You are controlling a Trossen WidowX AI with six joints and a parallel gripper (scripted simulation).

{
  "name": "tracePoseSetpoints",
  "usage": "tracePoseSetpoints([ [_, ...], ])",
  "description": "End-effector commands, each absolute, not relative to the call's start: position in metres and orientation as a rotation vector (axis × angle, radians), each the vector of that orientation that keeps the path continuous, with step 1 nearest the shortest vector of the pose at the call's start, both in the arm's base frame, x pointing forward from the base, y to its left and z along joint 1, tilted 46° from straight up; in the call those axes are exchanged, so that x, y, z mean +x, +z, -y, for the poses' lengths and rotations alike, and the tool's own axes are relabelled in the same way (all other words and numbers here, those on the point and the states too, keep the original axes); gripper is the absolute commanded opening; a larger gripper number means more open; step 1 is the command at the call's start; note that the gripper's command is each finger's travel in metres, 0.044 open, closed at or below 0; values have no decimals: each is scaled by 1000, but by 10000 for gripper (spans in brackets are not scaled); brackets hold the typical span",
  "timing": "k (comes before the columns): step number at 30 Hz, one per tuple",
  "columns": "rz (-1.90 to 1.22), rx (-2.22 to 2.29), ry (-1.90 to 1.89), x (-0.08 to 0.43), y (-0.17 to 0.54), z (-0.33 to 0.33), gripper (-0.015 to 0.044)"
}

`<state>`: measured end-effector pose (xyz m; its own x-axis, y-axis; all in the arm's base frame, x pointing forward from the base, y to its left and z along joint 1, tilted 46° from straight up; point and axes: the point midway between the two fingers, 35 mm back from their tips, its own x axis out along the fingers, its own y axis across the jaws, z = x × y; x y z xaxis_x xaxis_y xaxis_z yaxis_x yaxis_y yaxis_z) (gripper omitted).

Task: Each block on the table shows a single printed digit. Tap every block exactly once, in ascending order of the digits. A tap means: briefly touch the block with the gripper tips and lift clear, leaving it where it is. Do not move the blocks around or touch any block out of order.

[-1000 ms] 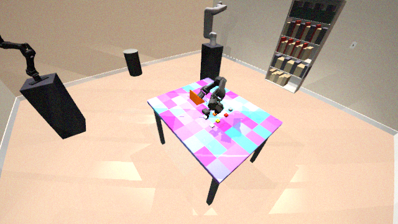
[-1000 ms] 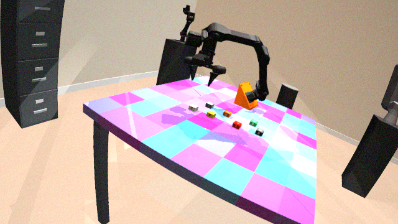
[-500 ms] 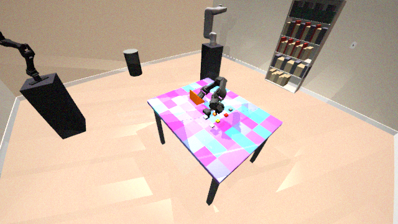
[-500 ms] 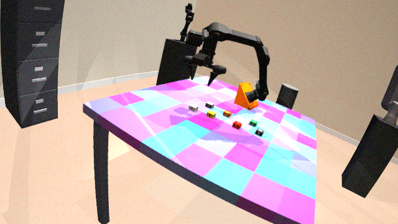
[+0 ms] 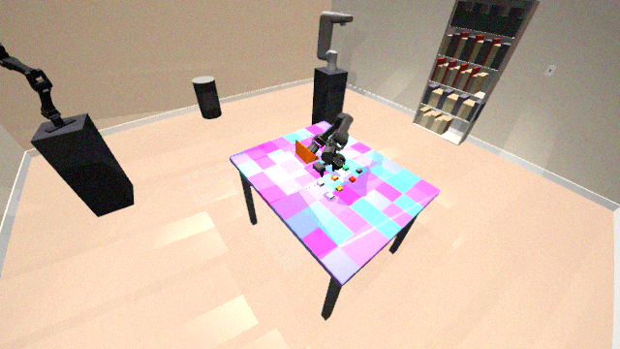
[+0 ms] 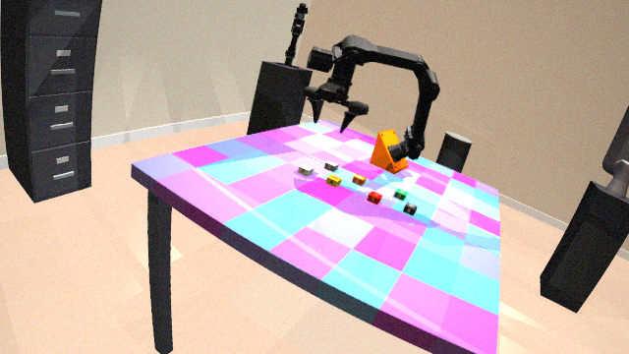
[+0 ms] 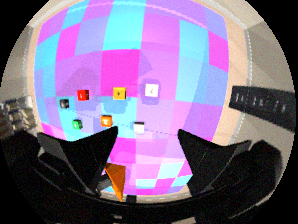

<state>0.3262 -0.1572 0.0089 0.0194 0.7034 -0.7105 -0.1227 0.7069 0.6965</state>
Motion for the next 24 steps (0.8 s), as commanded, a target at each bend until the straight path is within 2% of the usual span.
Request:
tracePoseSetpoints([
  [1, -1425, 520, 695, 292, 11, 149, 400],
  [5, -1427, 522, 696, 262, 14, 139, 400],
  [9, -1427, 522, 697, 261, 14, 139, 400],
  [17, -1424, 524, 699, 262, -41, 82, 190],
  [24, -1424, 524, 699, 261, -43, 81, 20],
])
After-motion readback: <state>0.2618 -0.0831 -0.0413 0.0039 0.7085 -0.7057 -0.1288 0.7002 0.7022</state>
